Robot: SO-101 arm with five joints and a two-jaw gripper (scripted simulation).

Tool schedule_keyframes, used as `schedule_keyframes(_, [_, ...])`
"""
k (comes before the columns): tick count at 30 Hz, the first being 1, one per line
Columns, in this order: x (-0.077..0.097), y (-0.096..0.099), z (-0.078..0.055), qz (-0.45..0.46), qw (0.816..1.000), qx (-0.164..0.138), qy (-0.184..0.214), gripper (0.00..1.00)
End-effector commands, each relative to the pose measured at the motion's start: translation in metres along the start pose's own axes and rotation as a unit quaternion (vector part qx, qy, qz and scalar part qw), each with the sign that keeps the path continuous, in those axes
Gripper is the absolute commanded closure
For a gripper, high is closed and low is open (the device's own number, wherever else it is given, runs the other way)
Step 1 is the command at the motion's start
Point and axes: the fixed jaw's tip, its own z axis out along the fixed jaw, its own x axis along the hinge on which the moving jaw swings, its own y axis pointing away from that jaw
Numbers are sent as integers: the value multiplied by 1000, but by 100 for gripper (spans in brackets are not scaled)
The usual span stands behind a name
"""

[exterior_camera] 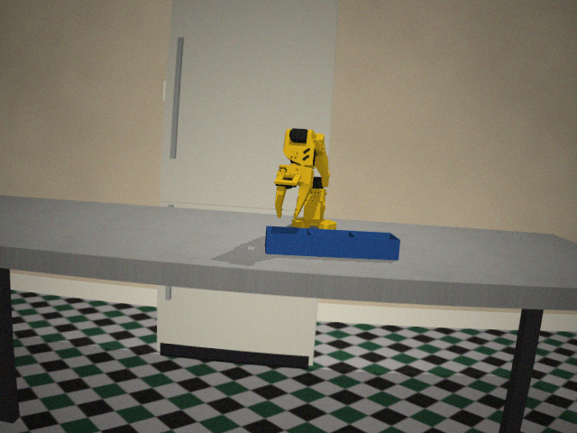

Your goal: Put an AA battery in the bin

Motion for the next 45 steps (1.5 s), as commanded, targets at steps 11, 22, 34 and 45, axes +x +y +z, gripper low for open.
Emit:
schedule_keyframes(11, [-12,-3,-24,10,999,1,-43,84])
schedule_keyframes(22, [-12,-3,-24,10,999,1,-43,84])
schedule_keyframes(34, [-4,1,-35,2,999,-1,-41,84])
schedule_keyframes(45, [27,11,-65,-24,999,-6,-34,84])
